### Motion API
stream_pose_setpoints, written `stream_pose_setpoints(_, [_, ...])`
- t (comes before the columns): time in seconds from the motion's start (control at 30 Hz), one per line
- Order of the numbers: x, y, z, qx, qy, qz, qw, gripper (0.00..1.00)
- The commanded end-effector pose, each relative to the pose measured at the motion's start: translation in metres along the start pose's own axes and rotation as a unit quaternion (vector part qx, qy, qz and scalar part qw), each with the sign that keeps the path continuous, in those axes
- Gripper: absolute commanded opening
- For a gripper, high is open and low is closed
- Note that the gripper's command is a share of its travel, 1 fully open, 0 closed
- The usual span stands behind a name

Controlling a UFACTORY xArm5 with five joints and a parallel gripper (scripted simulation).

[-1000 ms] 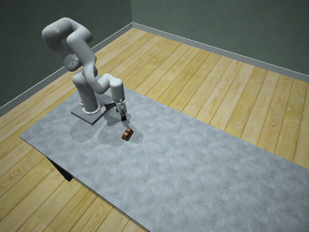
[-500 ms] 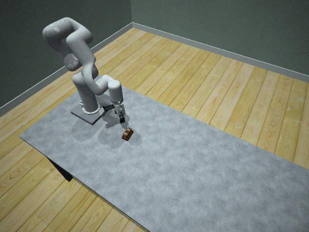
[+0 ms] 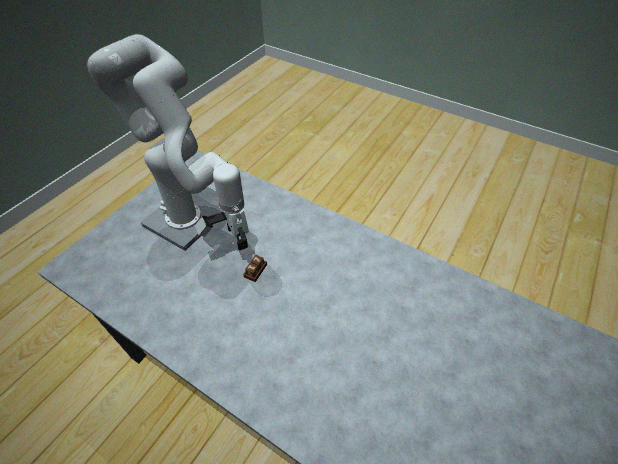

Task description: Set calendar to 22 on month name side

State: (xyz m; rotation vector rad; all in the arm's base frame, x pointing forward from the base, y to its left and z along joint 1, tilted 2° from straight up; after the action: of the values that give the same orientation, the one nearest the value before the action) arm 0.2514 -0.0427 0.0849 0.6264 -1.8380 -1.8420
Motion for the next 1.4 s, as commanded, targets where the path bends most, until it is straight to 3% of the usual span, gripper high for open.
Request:
stream_pose_setpoints(0.0, [-0.0003,-0.0035,-0.0006,0.001,0.000,0.000,1.000,1.00])
stream_pose_setpoints(0.33, [-0.0001,-0.0124,-0.0007,0.000,0.000,0.000,1.000,1.00])
stream_pose_setpoints(1.37, [-0.0001,-0.0126,-0.0007,0.000,0.000,0.000,1.000,1.00])
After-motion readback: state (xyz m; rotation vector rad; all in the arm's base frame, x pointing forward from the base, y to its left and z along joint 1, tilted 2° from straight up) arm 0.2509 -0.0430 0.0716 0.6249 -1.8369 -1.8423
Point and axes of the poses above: the point where the finger pads meet when closed, its own y axis back along the fingers, its own z axis across the jaws, x = y × z, the point moved 4 cm from there along y, back along the fingers, and after that the axes turned 12 degrees about -y, right-handed, at the moved point
